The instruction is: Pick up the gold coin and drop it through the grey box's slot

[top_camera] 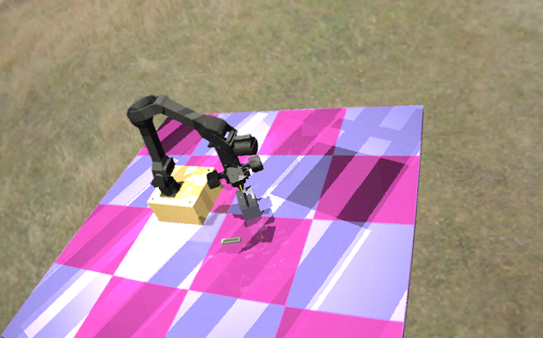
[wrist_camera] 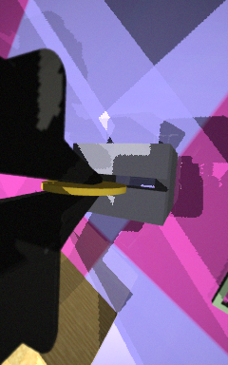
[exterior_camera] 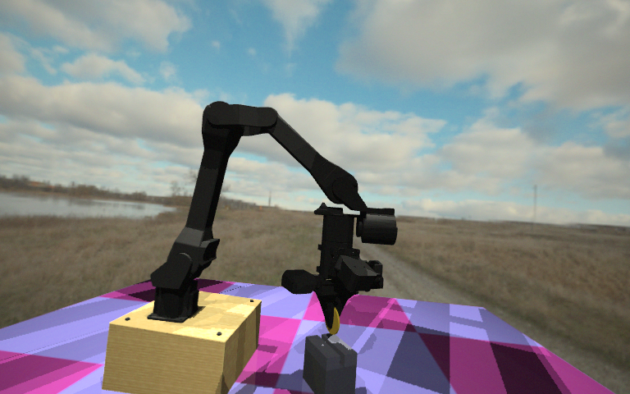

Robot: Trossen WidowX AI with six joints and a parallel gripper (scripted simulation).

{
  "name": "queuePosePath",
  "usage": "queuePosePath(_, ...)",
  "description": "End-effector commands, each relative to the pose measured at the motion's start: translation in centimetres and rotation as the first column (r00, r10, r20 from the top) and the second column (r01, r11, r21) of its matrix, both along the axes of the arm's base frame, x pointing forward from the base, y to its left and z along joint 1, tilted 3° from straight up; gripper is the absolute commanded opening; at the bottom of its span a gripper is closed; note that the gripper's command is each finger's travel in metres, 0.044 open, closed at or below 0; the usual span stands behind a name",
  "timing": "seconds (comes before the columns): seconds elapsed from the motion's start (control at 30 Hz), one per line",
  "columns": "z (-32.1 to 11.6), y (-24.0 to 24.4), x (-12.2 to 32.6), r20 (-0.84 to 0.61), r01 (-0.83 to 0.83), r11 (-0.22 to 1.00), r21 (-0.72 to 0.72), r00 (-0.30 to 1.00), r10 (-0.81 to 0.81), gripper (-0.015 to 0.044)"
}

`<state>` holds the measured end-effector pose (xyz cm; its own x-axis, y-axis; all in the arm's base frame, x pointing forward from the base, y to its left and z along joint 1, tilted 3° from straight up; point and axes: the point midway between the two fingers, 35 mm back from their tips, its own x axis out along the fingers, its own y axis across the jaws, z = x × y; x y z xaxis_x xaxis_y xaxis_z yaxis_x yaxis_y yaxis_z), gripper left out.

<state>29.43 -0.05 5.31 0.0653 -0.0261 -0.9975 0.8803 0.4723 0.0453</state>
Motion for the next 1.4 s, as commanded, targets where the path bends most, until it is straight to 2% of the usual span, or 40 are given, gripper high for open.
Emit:
queuePosePath(0.0,0.00,-0.10,0.01,0.000,-0.002,1.000,0.001,1.000,0.002,0.0000)
queuePosePath(1.37,-0.98,0.21,0.07,0.001,0.012,1.000,0.002,1.000,-0.012,0.0000)
